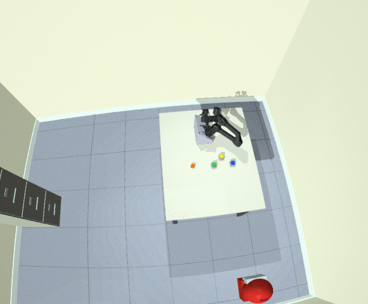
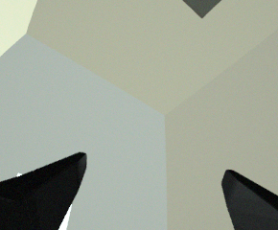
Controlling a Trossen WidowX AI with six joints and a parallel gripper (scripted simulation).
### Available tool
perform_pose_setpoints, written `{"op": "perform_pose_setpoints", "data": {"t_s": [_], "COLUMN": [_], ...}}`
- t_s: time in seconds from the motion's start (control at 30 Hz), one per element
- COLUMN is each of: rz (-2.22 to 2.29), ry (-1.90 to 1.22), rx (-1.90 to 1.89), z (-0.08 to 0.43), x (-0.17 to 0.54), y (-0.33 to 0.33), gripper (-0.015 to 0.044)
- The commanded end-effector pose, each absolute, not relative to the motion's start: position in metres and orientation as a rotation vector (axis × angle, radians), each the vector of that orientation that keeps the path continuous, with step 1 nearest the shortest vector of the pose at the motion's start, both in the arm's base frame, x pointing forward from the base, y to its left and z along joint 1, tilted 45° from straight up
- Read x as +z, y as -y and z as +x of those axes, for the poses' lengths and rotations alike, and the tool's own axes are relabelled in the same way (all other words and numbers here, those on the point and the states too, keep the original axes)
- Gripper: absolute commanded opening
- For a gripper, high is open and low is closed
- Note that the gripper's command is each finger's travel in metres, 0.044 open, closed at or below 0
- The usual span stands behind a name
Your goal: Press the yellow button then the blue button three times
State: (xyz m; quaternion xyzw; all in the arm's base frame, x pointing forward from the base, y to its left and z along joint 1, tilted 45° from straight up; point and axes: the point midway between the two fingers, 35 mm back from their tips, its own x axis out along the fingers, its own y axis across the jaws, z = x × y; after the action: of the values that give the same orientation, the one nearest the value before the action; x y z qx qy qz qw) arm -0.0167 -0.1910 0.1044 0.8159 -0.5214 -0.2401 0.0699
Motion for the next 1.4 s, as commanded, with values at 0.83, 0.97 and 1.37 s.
{"op": "perform_pose_setpoints", "data": {"t_s": [0.83,0.97,1.37], "rz": [1.838,1.611,0.83], "ry": [-0.594,-0.854,-1.394], "rx": [-0.532,-0.343,0.39], "z": [0.167,0.189,0.219], "x": [0.115,0.116,0.118], "y": [0.125,0.095,-0.013], "gripper": [0.04,0.04,0.04]}}
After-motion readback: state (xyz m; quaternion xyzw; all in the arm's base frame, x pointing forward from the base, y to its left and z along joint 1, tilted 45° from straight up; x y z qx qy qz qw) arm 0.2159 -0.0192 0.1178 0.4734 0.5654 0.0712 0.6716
